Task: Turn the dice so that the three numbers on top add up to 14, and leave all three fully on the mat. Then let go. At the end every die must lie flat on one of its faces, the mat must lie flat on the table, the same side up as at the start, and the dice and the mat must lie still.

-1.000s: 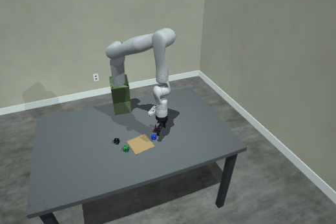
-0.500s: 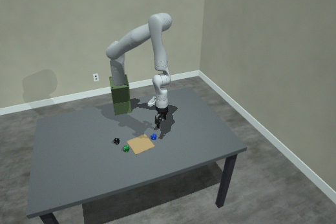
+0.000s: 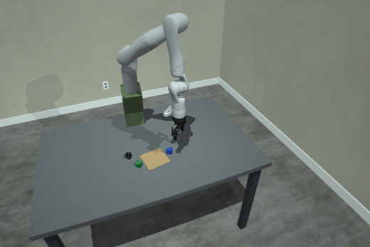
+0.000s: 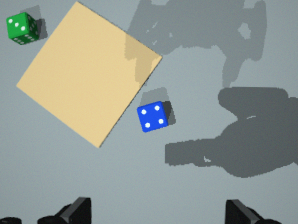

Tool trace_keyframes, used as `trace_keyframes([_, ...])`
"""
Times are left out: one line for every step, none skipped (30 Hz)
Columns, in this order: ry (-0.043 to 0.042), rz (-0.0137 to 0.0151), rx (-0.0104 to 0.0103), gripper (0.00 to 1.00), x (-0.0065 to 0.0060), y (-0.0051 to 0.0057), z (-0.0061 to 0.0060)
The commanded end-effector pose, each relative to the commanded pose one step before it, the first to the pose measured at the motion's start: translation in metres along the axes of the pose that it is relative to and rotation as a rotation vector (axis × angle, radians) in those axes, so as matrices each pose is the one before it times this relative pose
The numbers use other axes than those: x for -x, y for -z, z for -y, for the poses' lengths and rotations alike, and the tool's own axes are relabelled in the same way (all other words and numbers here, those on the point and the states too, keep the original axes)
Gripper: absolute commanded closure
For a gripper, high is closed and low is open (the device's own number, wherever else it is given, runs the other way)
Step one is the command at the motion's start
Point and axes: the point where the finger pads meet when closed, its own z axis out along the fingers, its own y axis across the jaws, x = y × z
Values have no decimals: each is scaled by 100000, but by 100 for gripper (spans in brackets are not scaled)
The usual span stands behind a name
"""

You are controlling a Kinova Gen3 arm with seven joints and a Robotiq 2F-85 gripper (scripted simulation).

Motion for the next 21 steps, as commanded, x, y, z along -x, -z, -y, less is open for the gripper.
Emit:
trace_keyframes([-284,77,-52,0,-25,38,167])
trace_keyframes([0,0,0,0,0,0,0])
trace_keyframes([204,-70,-23,0,-119,-32,204])
trace_keyframes([0,0,0,0,0,0,0])
trace_keyframes([0,0,0,0,0,0,0])
trace_keyframes([0,0,0,0,0,0,0])
trace_keyframes([0,0,0,0,0,0,0])
trace_keyframes([287,-97,-30,0,-170,-44,285])
trace_keyframes([0,0,0,0,0,0,0])
trace_keyframes([0,0,0,0,0,0,0])
trace_keyframes([0,0,0,0,0,0,0])
trace_keyframes([0,0,0,0,0,0,0])
trace_keyframes([0,0,0,0,0,0,0])
trace_keyframes([377,-124,-37,0,-226,-56,371])
trace_keyframes([0,0,0,0,0,0,0])
trace_keyframes([0,0,0,0,0,0,0])
trace_keyframes([0,0,0,0,0,0,0])
trace_keyframes([0,0,0,0,0,0,0])
trace_keyframes([0,0,0,0,0,0,0])
trace_keyframes([0,0,0,0,0,0,0])
trace_keyframes([472,-150,-41,0,-287,-69,458])
